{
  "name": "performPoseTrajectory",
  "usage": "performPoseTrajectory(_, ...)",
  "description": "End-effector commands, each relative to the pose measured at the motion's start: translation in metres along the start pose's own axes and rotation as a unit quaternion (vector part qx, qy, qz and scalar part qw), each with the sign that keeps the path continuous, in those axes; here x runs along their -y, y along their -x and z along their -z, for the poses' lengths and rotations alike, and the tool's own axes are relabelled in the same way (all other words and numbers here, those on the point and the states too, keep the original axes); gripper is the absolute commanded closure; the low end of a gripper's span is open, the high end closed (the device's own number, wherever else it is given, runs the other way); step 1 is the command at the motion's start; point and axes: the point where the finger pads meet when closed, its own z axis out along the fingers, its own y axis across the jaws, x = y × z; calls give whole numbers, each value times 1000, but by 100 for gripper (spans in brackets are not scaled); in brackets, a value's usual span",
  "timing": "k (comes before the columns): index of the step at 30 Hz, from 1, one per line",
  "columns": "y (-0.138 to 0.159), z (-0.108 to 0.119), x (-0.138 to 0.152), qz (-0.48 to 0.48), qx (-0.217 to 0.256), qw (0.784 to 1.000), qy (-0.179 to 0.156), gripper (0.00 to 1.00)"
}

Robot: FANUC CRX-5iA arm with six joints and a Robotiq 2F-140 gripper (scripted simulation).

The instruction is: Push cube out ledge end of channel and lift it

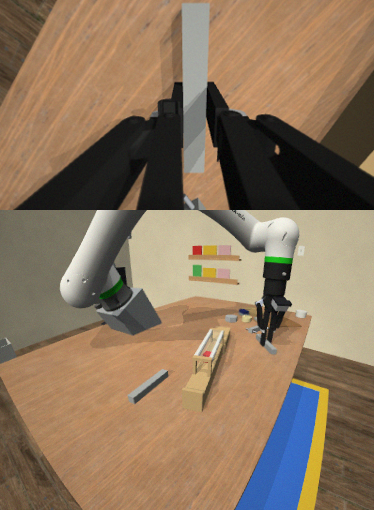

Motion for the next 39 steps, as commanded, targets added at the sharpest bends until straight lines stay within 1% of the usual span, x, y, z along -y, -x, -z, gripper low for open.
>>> performPoseTrajectory(1,0,1,1,0,0,1000,-1,90)
performPoseTrajectory(31,0,1,1,0,0,1000,-1,90)
performPoseTrajectory(34,0,10,1,0,0,1000,-1,90)
performPoseTrajectory(36,0,26,1,0,0,1000,-1,90)
performPoseTrajectory(38,0,26,1,0,0,1000,-1,90)
performPoseTrajectory(39,0,36,1,0,0,1000,-1,90)
